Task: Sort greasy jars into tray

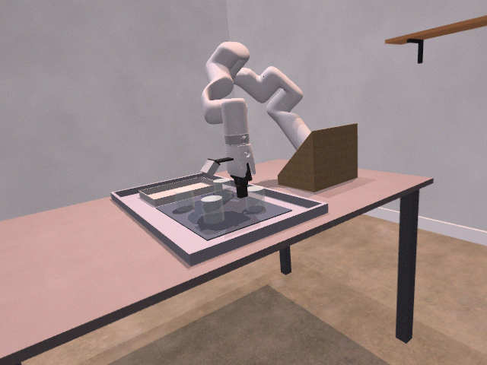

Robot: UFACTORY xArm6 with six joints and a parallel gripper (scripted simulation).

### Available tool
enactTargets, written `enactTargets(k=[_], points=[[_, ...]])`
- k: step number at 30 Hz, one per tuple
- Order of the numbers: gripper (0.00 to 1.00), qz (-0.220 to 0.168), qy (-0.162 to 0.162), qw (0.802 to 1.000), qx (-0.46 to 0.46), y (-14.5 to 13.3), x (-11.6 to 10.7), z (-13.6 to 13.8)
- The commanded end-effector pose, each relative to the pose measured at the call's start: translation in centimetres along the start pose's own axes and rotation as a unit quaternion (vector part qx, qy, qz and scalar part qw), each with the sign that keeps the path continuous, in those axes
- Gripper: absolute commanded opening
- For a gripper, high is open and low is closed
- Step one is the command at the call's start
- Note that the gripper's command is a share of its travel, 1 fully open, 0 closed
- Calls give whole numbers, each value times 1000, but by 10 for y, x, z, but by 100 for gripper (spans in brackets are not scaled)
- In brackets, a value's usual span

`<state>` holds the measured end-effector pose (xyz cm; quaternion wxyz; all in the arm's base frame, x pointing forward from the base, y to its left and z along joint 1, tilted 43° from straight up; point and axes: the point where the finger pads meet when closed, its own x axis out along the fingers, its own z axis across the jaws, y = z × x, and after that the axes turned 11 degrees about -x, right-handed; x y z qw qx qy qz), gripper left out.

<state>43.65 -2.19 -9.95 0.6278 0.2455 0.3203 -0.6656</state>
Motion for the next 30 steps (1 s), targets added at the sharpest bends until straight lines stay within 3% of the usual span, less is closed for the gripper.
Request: enactTargets(k=[1,30], points=[[0,2,1,1000,1,1,-2,0],[0,2,1,1000,1,-2,-5,-1]])
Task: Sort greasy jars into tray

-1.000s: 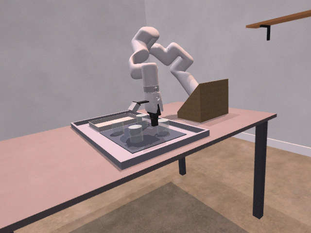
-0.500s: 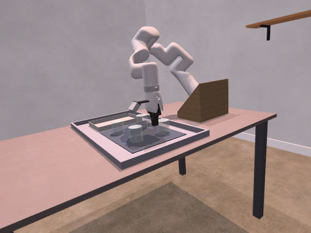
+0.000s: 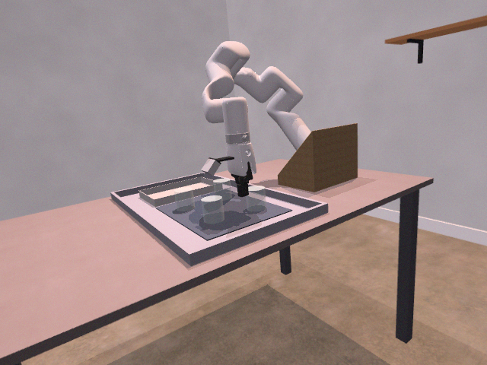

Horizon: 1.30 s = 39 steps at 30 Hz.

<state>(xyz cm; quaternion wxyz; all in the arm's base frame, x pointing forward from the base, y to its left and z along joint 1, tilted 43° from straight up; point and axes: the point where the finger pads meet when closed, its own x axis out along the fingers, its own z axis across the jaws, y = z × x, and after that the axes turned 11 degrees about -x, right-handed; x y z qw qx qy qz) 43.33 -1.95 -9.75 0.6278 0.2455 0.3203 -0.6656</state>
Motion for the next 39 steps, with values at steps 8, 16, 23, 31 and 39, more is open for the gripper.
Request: enactTargets(k=[8,16,23,31,39], points=[[0,2,1,1000,1,0,-3,0],[0,2,1,1000,1,-1,-3,-1],[0,2,1,1000,1,-2,-4,-1],[0,2,1,1000,1,-3,-5,-1],[0,2,1,1000,1,-4,-6,-1]])
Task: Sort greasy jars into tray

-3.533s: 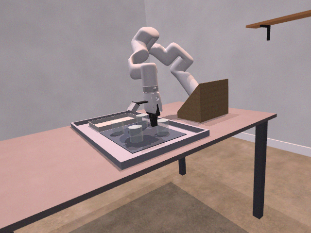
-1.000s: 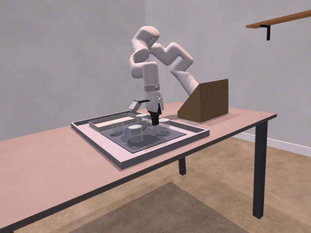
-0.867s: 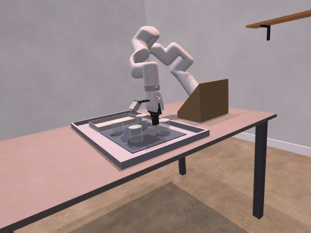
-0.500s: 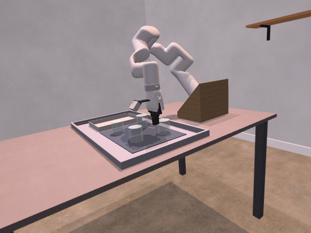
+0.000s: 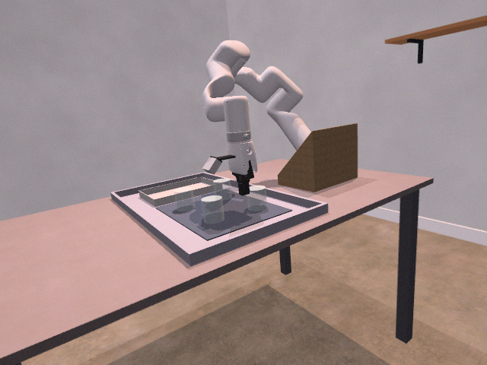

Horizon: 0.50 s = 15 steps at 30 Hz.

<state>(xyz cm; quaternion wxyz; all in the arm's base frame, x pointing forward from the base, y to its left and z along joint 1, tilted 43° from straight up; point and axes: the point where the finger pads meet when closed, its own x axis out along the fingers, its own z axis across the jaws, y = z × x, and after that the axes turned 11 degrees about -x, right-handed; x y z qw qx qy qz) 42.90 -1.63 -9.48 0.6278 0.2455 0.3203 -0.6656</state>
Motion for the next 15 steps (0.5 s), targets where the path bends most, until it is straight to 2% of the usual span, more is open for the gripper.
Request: enactTargets(k=[1,9,15], points=[[0,2,1,1000,1,1,-2,0],[0,2,1,1000,1,0,-3,0],[0,2,1,1000,1,14,2,2]])
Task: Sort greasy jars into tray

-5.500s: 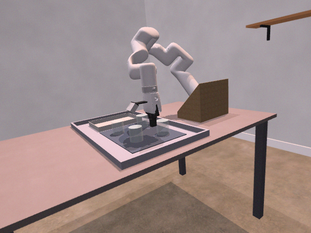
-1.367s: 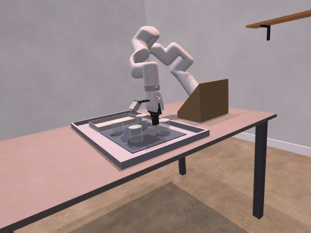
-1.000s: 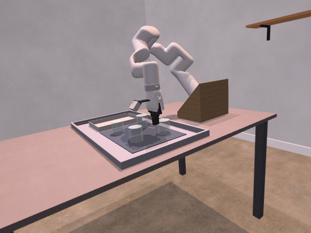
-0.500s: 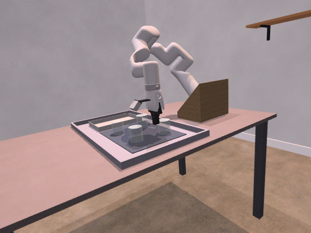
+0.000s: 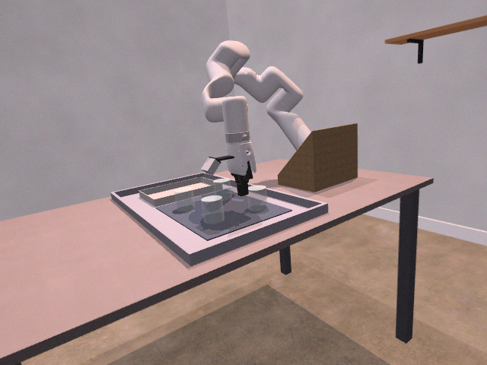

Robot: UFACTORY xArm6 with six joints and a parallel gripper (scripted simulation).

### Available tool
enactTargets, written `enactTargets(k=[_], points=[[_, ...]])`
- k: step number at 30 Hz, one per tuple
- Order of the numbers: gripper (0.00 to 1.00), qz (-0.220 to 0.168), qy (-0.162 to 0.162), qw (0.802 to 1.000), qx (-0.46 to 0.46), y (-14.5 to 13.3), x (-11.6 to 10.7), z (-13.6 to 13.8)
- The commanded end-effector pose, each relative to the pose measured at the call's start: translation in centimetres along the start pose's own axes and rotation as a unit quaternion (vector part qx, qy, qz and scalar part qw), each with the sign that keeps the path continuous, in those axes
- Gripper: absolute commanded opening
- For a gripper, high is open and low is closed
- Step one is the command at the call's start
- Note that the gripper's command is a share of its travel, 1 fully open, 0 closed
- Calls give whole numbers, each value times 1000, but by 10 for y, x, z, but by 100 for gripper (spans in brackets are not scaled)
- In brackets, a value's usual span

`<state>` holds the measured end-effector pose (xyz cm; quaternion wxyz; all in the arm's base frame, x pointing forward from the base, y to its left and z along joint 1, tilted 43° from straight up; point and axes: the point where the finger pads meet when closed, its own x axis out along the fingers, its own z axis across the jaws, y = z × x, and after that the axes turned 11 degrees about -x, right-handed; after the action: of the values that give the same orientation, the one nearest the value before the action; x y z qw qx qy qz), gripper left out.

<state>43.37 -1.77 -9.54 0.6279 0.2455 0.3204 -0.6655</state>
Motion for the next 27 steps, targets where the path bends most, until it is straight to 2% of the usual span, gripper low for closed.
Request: enactTargets(k=[1,4,27], points=[[0,2,1,1000,1,12,2,2],[0,2,1,1000,1,19,4,3],[0,2,1,1000,1,19,4,3]])
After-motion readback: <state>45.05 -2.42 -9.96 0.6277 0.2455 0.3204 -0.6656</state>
